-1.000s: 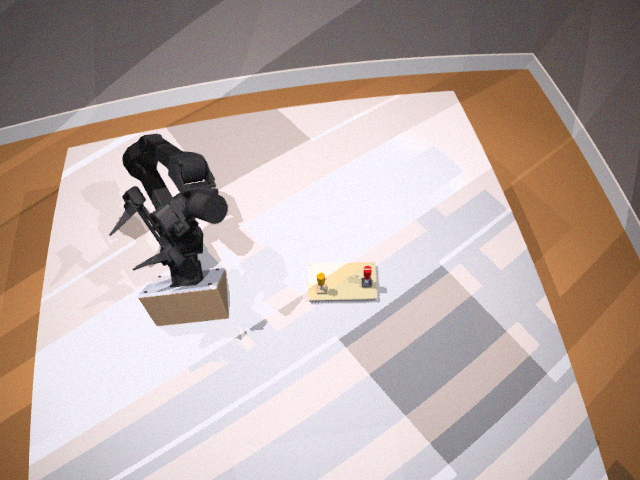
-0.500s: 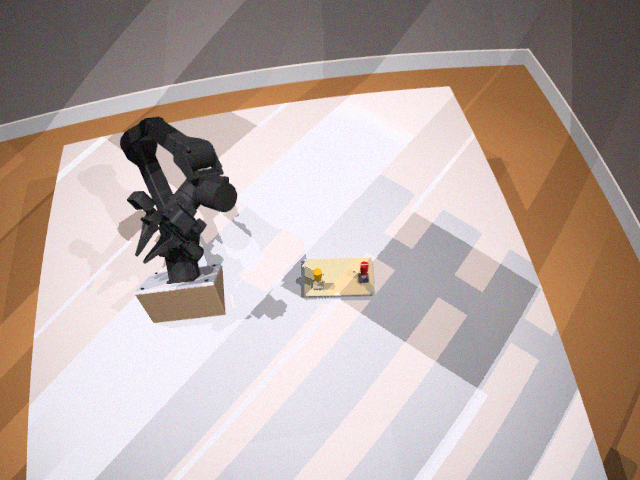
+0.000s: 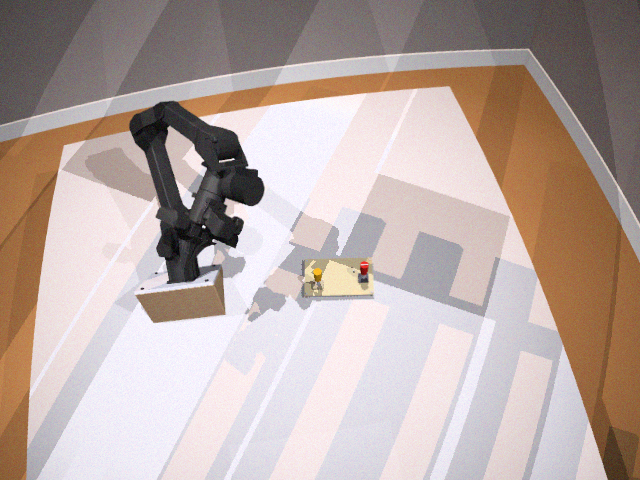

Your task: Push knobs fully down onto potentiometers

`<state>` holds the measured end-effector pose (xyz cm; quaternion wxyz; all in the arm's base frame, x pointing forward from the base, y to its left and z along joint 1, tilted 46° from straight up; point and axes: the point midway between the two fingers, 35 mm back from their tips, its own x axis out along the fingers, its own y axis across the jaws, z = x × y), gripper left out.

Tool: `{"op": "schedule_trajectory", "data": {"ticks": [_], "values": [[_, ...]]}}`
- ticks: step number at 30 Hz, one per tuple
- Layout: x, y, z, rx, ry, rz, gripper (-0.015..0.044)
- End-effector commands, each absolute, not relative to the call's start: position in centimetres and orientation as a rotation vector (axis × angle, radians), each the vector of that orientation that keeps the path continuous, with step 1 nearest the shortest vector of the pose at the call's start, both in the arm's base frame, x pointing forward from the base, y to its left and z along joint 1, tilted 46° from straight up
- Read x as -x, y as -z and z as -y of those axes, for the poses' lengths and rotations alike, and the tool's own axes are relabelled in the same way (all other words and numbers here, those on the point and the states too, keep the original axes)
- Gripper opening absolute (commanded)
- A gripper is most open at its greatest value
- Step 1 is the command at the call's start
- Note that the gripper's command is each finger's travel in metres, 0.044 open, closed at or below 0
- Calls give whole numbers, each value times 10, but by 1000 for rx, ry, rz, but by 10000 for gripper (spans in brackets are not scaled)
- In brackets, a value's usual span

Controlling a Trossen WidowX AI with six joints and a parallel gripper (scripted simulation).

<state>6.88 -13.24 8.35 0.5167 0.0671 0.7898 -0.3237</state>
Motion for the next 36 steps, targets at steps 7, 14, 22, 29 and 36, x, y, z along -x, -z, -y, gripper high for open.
{"op": "schedule_trajectory", "data": {"ticks": [7, 14, 22, 29, 36], "values": [[-131, -69, 113, -257, 371, -1899, 0], [-172, -59, 94, -315, 104, -1864, 0], [-219, -49, 69, -376, -189, -1788, 0], [-258, -42, 45, -439, -427, -1691, 0], [-295, -36, 22, -504, -643, -1564, 0]]}}
